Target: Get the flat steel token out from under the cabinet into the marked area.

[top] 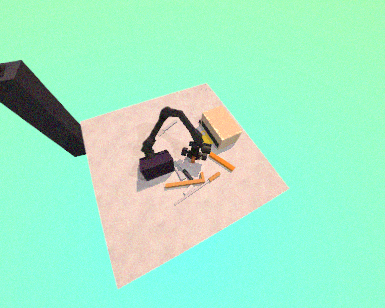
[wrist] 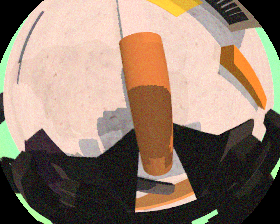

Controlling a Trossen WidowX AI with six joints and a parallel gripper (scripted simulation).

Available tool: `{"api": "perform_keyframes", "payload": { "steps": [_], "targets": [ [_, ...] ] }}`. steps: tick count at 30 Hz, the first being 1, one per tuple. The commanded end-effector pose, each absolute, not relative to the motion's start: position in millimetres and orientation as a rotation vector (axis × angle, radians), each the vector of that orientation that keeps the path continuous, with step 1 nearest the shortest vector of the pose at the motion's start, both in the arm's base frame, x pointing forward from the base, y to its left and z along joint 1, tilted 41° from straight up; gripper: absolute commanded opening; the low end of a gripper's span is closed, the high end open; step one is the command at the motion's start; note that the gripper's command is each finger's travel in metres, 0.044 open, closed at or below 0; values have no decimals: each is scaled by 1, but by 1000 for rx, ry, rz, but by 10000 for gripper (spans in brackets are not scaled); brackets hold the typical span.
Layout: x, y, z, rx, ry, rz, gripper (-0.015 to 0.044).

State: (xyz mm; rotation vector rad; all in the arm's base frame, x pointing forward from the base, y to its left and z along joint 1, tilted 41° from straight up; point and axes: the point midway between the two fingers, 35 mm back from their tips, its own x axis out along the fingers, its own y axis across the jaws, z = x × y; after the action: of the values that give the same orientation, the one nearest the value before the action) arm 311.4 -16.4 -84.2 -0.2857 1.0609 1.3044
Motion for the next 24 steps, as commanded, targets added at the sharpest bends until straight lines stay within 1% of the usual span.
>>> {"api": "perform_keyframes", "payload": {
  "steps": [1, 24],
  "targets": [
    [313, -15, -77, -284, 1041, 1291, 0],
    [301, 1, -62, -283, 1041, 1292, 0]
  ]
}}
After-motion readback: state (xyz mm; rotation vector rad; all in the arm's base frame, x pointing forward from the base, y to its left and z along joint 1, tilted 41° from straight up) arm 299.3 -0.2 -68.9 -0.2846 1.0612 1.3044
